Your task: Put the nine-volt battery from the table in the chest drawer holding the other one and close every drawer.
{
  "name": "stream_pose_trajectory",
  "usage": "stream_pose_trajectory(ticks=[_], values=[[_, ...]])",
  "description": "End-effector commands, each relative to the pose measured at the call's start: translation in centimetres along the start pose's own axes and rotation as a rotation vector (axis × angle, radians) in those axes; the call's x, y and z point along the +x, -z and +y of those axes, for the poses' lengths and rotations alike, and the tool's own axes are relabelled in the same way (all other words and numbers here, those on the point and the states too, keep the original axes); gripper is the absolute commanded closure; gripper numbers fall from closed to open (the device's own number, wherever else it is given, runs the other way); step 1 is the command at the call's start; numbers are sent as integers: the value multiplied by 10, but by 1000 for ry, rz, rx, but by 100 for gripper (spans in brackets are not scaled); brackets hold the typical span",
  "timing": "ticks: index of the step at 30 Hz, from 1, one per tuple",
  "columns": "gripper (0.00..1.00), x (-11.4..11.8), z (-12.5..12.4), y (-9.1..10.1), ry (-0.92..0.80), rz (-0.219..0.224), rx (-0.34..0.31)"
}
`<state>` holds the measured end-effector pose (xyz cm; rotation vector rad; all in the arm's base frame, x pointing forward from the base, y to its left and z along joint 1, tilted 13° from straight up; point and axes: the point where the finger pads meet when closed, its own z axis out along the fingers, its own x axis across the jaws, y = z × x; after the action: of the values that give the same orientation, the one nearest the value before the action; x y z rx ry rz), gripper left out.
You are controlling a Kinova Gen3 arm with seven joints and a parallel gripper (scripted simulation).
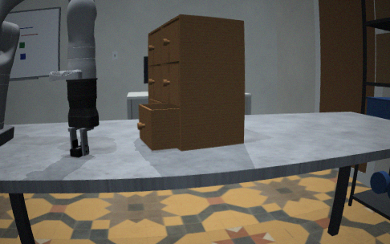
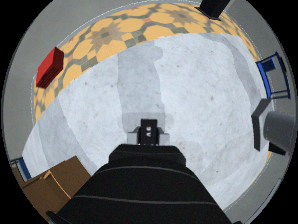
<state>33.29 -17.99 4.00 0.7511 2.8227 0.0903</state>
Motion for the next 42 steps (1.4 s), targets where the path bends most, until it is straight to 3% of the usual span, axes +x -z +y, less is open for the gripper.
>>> stream_pose_trajectory(ticks=[1, 27, 42], values=[[49, 0, 0, 0, 0, -1, 0], [49, 0, 0, 2, 0, -1, 0], [49, 0, 0, 31, 0, -1, 0]])
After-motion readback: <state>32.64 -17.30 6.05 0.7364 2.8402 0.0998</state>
